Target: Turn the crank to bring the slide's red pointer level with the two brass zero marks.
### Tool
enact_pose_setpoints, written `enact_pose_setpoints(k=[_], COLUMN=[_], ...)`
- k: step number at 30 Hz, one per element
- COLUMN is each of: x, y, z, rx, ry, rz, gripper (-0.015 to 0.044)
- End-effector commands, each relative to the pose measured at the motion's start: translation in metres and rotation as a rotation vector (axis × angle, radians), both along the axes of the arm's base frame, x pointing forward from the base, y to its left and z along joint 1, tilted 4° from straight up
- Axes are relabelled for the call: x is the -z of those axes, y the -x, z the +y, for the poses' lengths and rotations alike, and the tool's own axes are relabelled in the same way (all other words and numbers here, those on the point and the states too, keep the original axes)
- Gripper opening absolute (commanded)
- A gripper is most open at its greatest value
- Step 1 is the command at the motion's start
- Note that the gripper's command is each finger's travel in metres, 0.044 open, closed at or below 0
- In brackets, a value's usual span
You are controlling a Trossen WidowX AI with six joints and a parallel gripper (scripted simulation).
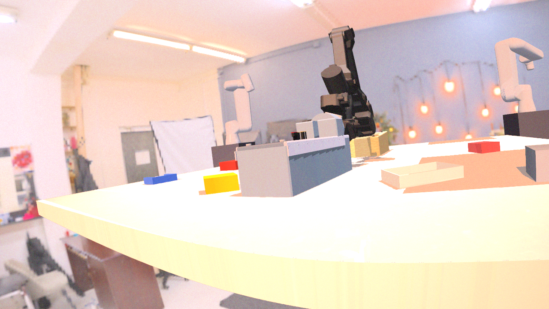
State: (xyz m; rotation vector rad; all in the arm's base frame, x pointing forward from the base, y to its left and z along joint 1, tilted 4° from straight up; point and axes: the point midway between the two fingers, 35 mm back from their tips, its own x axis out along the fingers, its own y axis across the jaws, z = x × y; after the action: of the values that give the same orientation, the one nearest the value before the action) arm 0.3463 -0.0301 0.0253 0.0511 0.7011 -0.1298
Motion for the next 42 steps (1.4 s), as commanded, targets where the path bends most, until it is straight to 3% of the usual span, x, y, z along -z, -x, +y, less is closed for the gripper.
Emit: enact_pose_setpoints(k=[1, 42], x=[-0.003, -0.047], y=[0.002, 0.006], z=[-0.009, -0.015], rx=[0.022, 0.022], ry=[0.011, 0.012], rz=[-0.002, -0.003], gripper=[0.0000, 0.0000])
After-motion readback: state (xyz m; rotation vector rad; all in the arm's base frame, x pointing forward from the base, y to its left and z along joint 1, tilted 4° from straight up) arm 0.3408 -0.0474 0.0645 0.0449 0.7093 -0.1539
